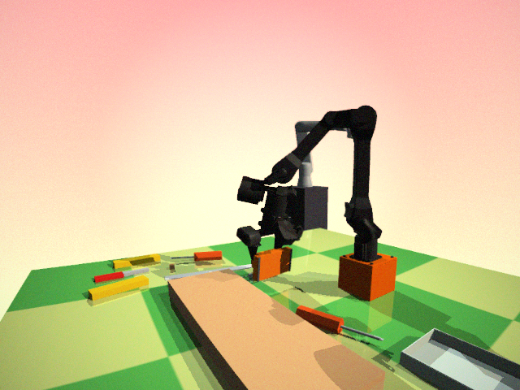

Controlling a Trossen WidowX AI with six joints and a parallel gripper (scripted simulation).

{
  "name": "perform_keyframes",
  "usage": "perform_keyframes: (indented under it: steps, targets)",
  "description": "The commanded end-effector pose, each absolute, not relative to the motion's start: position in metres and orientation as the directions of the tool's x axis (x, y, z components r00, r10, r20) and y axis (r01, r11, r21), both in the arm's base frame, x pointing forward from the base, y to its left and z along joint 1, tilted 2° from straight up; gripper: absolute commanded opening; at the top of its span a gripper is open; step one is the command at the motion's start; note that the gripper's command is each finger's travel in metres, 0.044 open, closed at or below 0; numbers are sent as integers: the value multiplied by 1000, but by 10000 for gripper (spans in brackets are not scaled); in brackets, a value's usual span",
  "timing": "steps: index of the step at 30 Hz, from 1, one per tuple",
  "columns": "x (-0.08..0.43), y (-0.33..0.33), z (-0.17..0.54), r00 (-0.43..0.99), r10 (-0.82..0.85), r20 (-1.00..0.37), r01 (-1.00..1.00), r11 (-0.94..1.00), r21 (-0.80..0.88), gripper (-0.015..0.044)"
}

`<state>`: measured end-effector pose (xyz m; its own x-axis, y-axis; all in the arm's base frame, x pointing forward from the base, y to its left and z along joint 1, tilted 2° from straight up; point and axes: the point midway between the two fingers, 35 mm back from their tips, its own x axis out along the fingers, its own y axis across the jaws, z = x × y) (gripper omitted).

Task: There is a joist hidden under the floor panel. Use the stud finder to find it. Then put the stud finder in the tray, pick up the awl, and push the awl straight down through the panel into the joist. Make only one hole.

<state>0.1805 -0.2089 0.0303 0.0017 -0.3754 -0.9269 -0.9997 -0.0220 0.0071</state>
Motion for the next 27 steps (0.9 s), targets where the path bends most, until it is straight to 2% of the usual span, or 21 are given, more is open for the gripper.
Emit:
perform_keyframes:
  steps: [1,27]
  targets:
    - [180,-207,31,5,-410,-912,-1000,-18,3,0]
    - [180,-203,28,8,-559,-829,-1000,-17,2,0]
